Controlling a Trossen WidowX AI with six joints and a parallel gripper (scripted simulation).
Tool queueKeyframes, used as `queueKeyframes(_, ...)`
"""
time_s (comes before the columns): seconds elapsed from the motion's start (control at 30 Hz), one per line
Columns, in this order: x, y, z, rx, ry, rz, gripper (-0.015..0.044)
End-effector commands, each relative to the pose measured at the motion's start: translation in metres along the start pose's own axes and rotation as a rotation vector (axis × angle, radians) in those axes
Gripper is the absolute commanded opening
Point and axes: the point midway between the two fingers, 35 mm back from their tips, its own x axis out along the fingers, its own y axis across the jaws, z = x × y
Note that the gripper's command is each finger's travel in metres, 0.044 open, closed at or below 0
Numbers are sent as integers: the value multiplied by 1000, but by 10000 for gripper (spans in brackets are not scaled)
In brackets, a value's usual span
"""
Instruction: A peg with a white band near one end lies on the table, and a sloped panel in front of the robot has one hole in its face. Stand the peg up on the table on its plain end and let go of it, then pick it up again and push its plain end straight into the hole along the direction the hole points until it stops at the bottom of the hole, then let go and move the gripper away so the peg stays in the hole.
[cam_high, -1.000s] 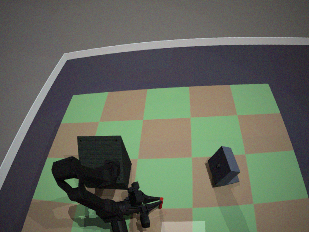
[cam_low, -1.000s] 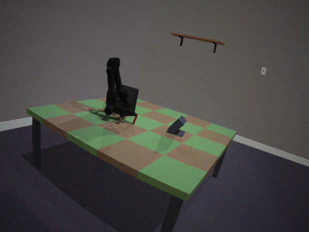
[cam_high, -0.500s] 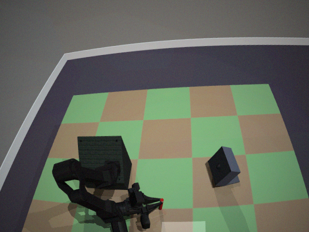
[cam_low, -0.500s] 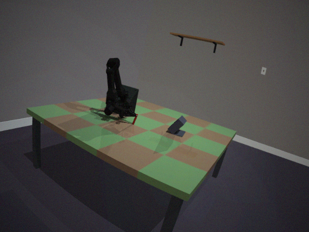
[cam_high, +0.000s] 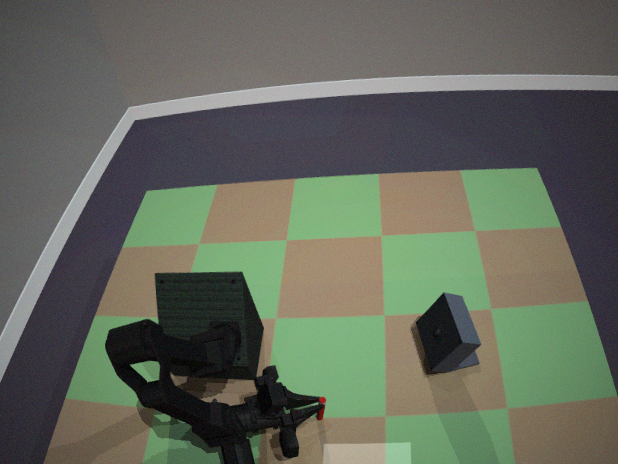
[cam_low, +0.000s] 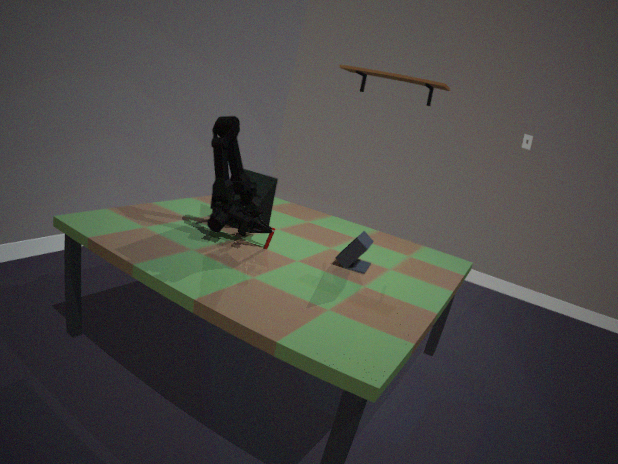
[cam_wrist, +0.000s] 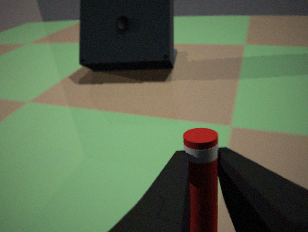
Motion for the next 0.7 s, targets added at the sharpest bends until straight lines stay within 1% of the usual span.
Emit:
queueKeyframes(0.0, -1, 0, -2, 1, 0, 0, 49)
queueKeyframes(0.67, -4, 1, -4, -21, -24, -4, 49)
